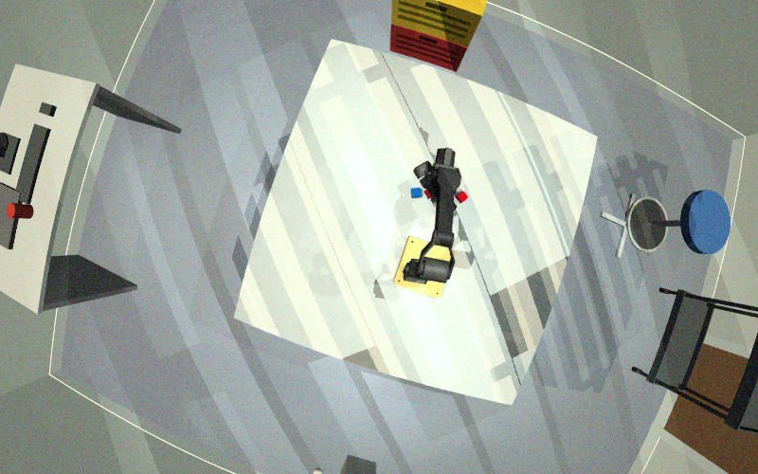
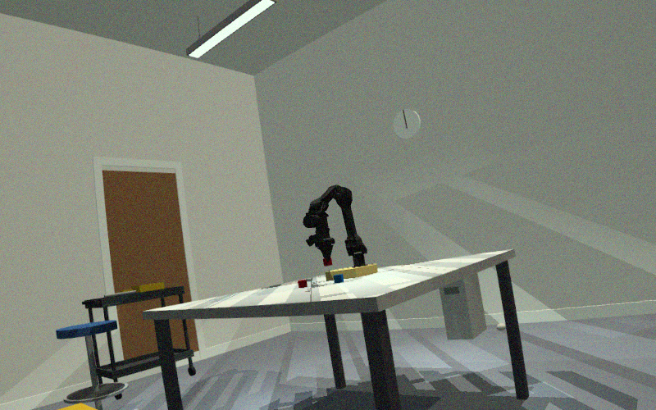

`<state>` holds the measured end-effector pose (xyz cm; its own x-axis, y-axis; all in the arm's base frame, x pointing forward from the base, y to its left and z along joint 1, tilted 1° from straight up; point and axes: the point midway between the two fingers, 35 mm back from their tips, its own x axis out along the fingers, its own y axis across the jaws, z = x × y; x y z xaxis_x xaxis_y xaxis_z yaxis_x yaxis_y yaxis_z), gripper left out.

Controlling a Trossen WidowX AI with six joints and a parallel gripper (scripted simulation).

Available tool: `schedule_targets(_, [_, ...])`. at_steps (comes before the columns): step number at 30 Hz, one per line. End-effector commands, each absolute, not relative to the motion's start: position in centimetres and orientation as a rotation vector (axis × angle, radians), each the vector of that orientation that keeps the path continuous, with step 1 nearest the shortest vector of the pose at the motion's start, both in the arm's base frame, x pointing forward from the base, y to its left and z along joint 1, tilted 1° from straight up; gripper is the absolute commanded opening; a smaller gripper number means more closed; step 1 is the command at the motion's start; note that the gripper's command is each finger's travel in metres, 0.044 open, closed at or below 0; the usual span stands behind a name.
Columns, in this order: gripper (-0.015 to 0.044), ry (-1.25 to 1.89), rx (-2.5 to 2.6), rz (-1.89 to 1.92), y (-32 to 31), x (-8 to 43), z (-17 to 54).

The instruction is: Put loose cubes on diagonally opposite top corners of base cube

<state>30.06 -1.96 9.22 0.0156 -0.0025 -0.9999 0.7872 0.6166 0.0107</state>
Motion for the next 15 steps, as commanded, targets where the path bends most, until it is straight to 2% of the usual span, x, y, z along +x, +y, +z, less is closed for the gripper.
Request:
schedule_targets(1, [0.0105,1.462,0.634,-0.619,-1.1,30.8,8.8])
schedule_targets(15, [0.0105,1.514,0.414,-0.398,1.3,32.3,7.6])
